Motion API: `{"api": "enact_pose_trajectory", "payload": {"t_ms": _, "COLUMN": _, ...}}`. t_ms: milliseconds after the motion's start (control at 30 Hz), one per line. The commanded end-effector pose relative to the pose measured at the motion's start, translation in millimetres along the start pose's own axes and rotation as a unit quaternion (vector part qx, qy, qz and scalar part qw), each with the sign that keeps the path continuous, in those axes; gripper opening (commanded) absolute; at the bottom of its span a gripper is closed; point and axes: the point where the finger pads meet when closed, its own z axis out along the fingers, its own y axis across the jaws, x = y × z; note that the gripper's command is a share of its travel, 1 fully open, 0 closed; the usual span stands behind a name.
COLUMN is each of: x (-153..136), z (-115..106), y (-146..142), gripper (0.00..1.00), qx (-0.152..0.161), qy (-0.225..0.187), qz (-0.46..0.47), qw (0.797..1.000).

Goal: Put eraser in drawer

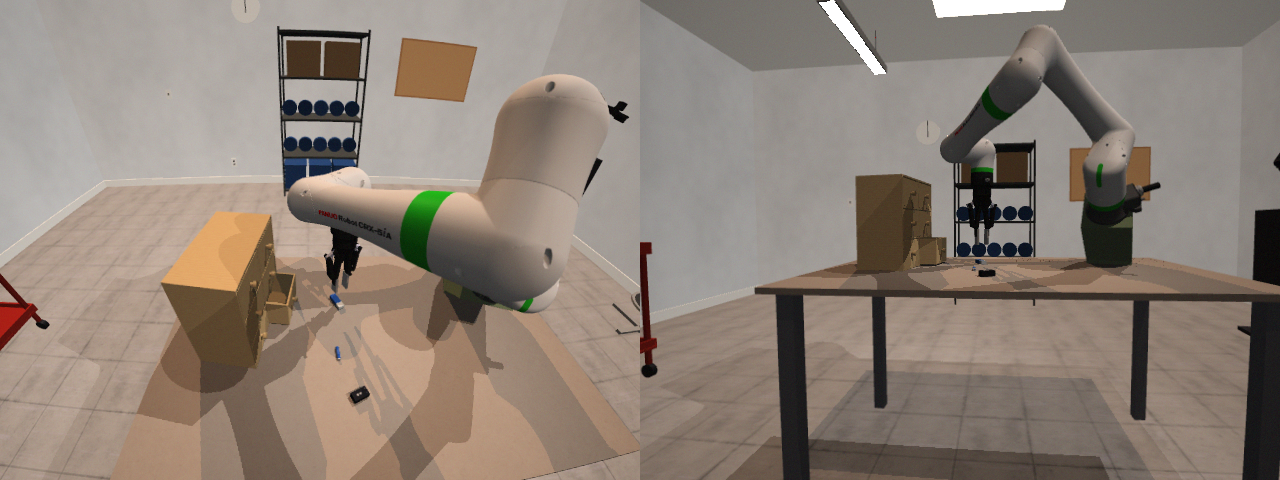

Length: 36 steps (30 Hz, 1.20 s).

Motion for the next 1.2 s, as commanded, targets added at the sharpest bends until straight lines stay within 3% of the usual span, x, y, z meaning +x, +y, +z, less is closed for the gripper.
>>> {"api": "enact_pose_trajectory", "payload": {"t_ms": 0, "x": 3, "z": 4, "y": -1, "gripper": 0.23, "qx": -0.005, "qy": 0.0, "qz": 0.014, "qw": 1.0}}
{"api": "enact_pose_trajectory", "payload": {"t_ms": 767, "x": 3, "z": 6, "y": -1, "gripper": 0.23, "qx": -0.005, "qy": 0.0, "qz": 0.014, "qw": 1.0}}
{"api": "enact_pose_trajectory", "payload": {"t_ms": 1167, "x": 4, "z": 30, "y": -2, "gripper": 0.23, "qx": -0.005, "qy": 0.0, "qz": 0.014, "qw": 1.0}}
